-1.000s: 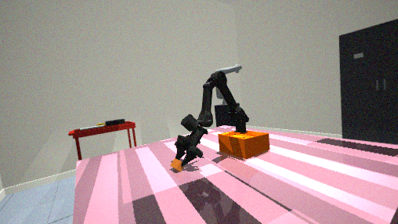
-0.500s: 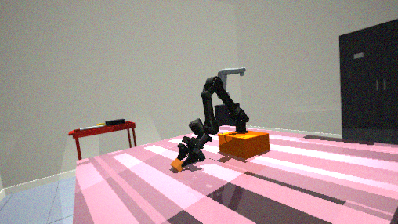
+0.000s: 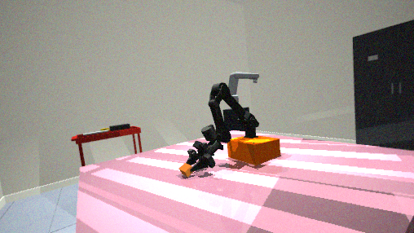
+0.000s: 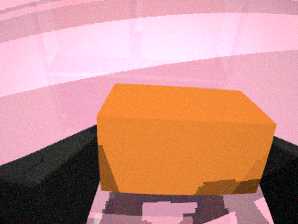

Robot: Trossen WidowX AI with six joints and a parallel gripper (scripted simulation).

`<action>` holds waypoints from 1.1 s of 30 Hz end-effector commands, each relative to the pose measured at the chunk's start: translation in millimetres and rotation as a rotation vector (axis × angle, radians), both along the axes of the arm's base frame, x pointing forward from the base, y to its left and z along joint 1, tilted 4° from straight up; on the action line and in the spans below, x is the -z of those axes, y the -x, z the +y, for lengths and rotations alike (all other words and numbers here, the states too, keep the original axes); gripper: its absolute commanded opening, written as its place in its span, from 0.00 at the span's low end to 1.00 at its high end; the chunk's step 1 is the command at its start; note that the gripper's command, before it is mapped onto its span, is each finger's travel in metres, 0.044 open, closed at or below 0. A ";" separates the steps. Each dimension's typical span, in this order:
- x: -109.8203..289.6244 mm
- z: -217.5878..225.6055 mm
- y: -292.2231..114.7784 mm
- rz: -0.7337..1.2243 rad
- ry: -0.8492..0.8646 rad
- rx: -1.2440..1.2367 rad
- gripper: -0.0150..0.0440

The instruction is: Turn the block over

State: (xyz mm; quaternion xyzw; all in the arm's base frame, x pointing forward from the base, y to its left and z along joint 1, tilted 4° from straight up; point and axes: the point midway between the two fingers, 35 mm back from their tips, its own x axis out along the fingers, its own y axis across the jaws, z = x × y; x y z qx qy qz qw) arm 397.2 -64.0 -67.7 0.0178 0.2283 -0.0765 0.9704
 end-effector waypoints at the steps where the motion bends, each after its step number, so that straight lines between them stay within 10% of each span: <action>1: -0.8 -1.0 0.6 -0.006 -0.001 0.008 0.25; 9: -0.8 -1.0 0.6 -0.006 -0.001 0.008 0.25; 26: -0.8 -1.0 0.6 -0.006 -0.001 0.008 1.00; 33: -0.8 -1.0 0.6 -0.006 -0.001 0.008 1.00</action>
